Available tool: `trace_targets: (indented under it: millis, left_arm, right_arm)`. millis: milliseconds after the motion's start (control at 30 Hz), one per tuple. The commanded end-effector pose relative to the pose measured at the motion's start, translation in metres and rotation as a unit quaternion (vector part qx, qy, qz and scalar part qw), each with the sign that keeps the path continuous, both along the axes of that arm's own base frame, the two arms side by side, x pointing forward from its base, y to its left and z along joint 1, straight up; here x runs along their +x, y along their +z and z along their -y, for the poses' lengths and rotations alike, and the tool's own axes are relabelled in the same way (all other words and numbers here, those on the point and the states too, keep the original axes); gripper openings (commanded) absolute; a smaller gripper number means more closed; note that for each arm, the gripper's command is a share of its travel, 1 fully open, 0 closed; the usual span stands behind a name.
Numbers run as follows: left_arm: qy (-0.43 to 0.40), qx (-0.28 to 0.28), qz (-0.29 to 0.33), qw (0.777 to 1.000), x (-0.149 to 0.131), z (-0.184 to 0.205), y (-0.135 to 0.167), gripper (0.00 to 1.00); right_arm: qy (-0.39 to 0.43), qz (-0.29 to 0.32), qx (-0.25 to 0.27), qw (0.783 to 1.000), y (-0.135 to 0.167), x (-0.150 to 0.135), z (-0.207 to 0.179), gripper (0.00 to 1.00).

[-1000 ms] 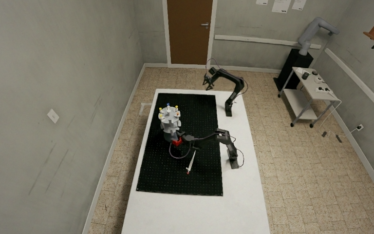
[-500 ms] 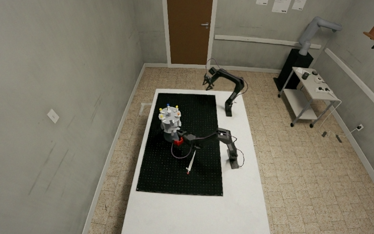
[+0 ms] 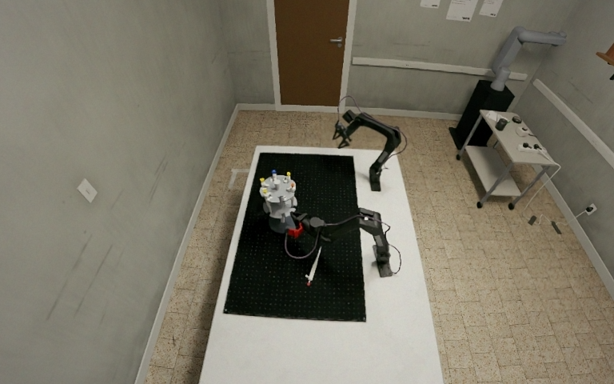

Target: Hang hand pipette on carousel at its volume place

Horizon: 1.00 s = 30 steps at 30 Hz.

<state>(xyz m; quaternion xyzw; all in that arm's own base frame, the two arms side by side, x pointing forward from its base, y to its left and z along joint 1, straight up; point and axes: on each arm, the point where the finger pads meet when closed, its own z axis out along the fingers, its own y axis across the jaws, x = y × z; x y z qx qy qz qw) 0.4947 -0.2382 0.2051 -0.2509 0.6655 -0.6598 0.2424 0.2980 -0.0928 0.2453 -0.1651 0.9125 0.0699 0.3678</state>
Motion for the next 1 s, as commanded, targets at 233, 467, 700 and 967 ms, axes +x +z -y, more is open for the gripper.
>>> trace_targets:
  millis: [233,467,700,967]
  left_arm:
    - [0.069,-0.006,0.020,0.997,-0.013,0.010,0.014,0.00]
    - [0.070,-0.005,0.015,0.997,-0.011,0.012,0.010,0.00]
    - [0.137,-0.014,0.032,0.990,-0.016,0.024,0.026,0.00]
    - [0.137,-0.010,0.026,0.990,-0.021,0.025,0.019,0.49]
  right_arm:
    - [0.001,0.014,-0.003,1.000,0.007,0.004,0.003,1.00]
    - [0.001,0.014,-0.003,1.000,0.007,0.004,0.003,1.00]
    - [0.001,0.014,-0.003,1.000,0.007,0.004,0.003,1.00]
    - [0.001,0.014,-0.003,1.000,0.007,0.004,0.003,1.00]
